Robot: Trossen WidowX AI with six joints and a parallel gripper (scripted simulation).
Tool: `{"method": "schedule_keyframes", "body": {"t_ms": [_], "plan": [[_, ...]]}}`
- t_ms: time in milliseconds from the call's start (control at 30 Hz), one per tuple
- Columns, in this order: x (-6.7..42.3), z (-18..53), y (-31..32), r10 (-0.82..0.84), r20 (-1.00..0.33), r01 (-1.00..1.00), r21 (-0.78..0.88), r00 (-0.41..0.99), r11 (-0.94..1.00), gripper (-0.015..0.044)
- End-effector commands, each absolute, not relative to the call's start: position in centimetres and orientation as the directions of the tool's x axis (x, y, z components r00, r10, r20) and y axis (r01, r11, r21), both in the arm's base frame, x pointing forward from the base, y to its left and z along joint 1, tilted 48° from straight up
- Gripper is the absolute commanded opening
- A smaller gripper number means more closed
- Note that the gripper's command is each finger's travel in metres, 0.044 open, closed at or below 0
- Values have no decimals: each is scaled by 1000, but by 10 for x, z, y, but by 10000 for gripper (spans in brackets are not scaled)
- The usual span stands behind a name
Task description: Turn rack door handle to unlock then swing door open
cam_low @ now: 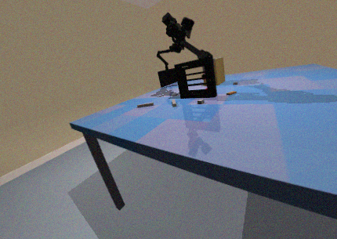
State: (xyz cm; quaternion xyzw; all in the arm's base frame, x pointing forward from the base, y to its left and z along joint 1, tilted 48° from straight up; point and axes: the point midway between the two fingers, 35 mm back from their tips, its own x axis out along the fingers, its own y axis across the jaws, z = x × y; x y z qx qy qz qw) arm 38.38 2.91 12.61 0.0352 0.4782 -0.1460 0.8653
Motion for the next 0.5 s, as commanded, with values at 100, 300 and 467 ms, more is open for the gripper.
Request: {"method": "schedule_keyframes", "body": {"t_ms": [100, 300, 467], "plan": [[380, 103, 35, -288, -883, 311, -174, 371, 935, 299], [375, 83, 37, -353, -899, 315, -267, 258, 911, 299], [369, 69, 39, -412, -896, 306, -350, 167, 885, 299]]}}
